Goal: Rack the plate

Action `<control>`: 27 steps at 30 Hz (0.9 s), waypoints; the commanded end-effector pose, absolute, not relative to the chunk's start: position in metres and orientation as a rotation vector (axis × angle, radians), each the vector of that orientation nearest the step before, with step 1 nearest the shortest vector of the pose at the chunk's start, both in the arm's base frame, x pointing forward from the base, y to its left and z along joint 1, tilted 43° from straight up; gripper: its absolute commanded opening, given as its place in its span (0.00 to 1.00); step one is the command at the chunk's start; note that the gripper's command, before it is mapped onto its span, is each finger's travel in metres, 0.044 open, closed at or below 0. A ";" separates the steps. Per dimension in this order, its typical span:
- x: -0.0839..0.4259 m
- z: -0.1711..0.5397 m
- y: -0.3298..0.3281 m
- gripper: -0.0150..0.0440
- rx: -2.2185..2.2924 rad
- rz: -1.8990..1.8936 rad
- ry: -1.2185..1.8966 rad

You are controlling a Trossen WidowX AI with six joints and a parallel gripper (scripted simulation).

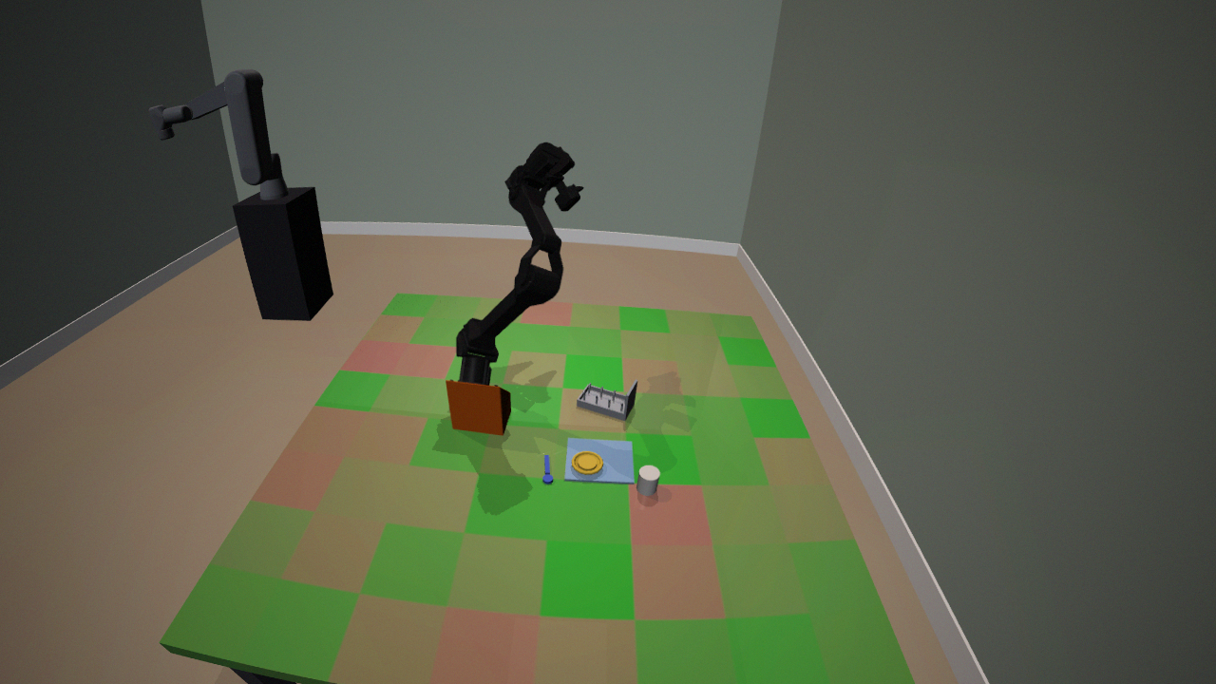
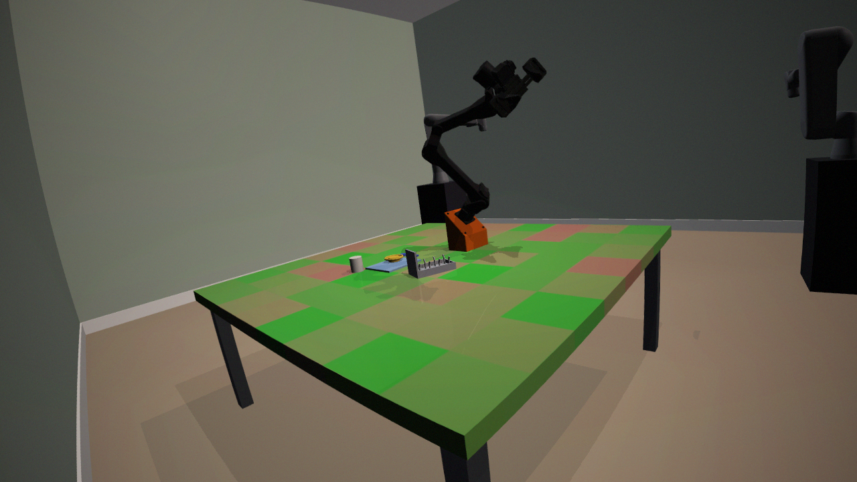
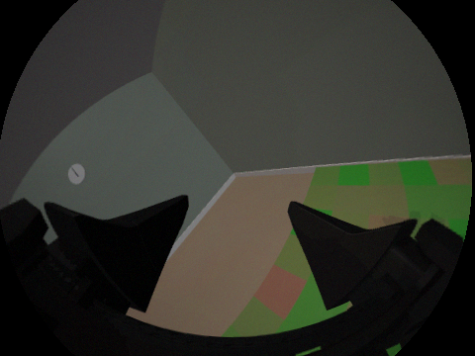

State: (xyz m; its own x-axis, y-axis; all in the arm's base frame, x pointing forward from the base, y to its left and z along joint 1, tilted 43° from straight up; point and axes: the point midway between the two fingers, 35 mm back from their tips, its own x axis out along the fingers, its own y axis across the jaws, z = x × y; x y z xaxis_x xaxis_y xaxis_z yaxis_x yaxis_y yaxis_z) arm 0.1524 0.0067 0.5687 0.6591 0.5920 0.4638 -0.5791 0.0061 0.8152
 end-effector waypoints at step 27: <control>0.107 0.569 0.127 0.93 0.486 0.725 -0.324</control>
